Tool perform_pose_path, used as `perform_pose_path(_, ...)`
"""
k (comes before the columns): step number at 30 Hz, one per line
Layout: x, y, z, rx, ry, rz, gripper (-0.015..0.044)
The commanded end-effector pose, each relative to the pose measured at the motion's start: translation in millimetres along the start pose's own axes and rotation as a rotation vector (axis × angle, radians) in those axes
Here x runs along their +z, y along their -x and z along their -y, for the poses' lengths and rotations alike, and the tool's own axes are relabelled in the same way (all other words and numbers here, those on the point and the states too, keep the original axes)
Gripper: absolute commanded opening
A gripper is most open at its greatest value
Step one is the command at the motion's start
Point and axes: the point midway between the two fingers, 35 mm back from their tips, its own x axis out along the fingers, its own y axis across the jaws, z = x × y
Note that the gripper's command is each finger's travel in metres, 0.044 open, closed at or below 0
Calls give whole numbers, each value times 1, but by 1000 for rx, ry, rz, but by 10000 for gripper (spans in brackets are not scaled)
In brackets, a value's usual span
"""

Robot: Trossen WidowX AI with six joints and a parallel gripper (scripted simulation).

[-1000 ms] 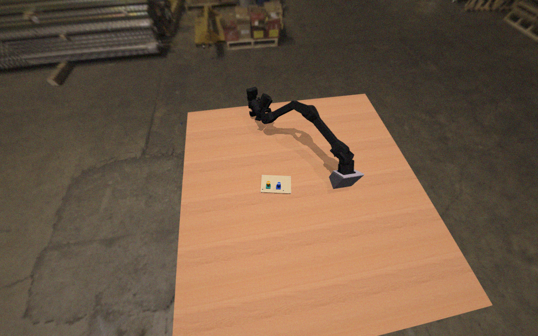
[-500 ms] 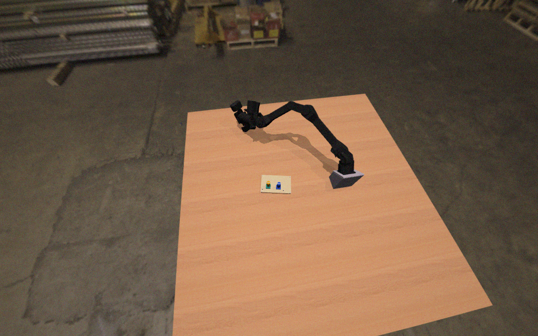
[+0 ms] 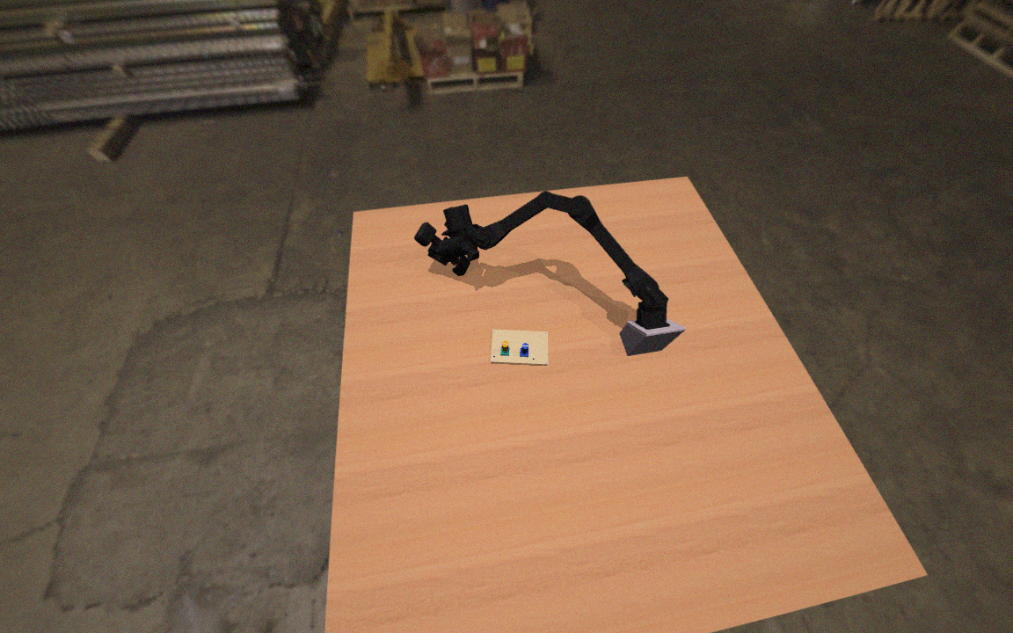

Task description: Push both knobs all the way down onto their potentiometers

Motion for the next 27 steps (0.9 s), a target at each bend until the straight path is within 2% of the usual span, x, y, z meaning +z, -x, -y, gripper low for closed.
perform_pose_path(1,-30,13,7,-51,76,-74,0)
perform_pose_path(14,-128,76,39,-207,372,-336,0)
perform_pose_path(27,-189,158,80,-331,720,-560,0)
